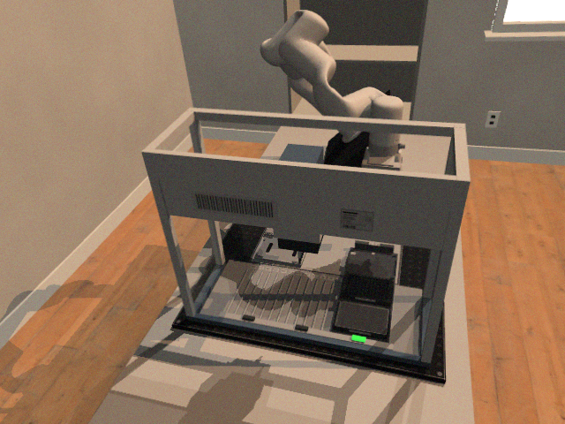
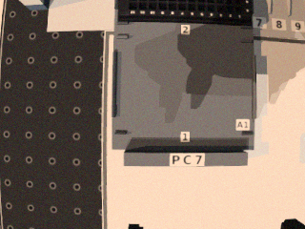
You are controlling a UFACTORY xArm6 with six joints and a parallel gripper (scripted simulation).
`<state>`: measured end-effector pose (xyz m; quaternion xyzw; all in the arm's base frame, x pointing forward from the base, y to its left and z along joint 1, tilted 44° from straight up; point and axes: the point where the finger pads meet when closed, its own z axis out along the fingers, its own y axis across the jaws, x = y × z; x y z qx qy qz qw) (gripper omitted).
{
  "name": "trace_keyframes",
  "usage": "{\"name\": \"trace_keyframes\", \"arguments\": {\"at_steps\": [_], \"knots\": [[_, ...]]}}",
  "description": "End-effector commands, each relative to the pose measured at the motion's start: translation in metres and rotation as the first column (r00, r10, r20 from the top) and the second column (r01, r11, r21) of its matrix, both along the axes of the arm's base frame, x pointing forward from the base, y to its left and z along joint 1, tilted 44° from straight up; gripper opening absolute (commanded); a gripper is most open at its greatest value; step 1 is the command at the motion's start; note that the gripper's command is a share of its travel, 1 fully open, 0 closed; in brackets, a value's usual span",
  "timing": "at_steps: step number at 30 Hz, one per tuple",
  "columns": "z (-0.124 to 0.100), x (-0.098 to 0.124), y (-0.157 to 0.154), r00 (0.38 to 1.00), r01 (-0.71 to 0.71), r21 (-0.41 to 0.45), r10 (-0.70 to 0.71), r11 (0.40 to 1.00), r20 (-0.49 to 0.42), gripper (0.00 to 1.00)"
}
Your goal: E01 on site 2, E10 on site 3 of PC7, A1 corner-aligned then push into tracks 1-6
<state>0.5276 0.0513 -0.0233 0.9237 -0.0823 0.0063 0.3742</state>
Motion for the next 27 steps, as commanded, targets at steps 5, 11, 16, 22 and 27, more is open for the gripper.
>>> {"name": "trace_keyframes", "arguments": {"at_steps": [5,11,16,22,27], "knots": [[0.0084,0.0018,0.0081,1.0,-0.002,0.002,0.002,1.0,0.004,0.82],[0.0121,0.002,0.0117,1.0,-0.002,0.002,0.002,1.0,0.004,0.82],[0.0121,0.002,0.0117,1.0,-0.002,0.002,0.002,1.0,0.004,0.82],[0.0122,0.002,0.0118,1.0,-0.002,0.002,0.002,1.0,0.004,0.82],[0.0121,0.002,0.0117,1.0,-0.002,0.002,0.002,1.0,0.004,0.82]]}}
